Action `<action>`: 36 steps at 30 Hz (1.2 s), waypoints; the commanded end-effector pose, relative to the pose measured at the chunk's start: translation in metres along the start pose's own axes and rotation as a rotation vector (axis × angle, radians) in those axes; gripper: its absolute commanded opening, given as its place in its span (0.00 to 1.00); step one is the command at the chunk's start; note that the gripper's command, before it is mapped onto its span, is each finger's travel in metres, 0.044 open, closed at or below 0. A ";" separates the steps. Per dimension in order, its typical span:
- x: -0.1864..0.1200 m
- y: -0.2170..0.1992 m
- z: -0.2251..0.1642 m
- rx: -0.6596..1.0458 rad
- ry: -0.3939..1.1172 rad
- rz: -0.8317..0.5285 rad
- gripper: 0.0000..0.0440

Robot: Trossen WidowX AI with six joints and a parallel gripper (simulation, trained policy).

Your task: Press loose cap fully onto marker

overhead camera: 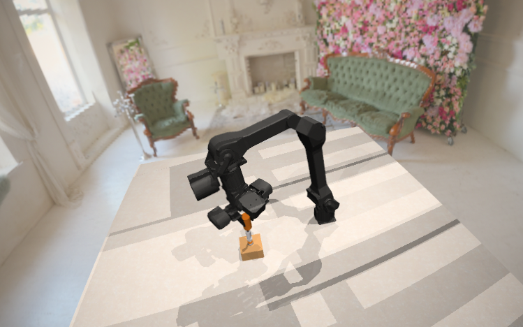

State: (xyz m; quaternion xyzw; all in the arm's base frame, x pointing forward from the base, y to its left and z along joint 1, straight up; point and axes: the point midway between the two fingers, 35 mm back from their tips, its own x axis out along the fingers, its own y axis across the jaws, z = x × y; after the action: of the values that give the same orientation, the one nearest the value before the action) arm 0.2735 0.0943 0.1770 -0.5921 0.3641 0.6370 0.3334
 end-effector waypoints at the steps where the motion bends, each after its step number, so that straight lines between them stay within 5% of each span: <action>1: 0.006 -0.001 0.001 0.000 -0.004 0.013 0.00; 36: 0.069 -0.002 -0.003 -0.098 -0.049 0.077 0.02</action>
State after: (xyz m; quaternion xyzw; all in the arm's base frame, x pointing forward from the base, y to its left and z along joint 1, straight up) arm 0.2758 0.0938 0.1263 -0.5885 0.3401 0.6658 0.3076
